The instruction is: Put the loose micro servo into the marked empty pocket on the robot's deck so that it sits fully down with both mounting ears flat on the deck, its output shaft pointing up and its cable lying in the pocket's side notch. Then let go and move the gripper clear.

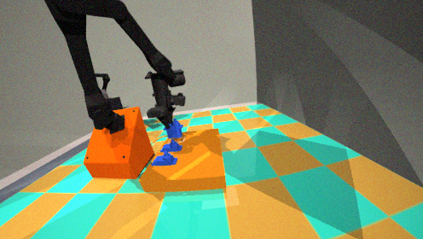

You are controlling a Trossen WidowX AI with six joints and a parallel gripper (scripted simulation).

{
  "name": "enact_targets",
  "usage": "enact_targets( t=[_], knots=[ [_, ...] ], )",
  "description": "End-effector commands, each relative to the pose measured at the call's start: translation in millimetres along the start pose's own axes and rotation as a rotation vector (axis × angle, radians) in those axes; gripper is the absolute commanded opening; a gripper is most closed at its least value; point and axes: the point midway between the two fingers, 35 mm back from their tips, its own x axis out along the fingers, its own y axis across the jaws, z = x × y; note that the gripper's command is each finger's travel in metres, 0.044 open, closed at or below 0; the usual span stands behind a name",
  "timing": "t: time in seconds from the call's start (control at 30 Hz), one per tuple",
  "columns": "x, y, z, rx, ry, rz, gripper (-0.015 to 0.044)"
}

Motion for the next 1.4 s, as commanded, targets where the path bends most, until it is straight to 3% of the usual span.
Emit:
enact_targets(
  t=[0.0,1.37],
  knots=[
    [6,0,1,-0.004,-0.008,-0.001,0.0000],
    [33,0,1,-0.004,-0.008,-0.002,0.0000]
  ],
)
